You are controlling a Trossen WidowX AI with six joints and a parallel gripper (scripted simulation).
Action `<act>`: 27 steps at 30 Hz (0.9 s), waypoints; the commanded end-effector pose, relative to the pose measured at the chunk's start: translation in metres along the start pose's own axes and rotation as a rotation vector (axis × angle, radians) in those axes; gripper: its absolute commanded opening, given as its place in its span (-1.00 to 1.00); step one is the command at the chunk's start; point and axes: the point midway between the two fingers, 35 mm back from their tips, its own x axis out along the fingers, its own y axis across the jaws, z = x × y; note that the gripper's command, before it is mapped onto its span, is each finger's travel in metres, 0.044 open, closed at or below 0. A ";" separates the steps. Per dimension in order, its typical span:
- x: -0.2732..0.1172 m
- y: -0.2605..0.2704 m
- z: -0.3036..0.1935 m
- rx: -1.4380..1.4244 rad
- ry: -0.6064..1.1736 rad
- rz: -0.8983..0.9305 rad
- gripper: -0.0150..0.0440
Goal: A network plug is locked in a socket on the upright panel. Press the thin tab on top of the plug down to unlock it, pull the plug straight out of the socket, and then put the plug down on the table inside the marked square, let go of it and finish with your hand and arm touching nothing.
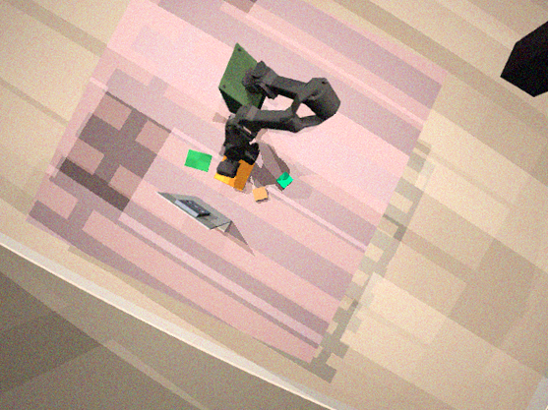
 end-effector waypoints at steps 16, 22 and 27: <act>-0.009 -0.001 -0.001 0.000 0.002 0.003 0.04; -0.014 -0.001 -0.002 0.000 0.003 0.004 0.04; -0.019 -0.001 -0.003 0.001 0.004 0.005 0.04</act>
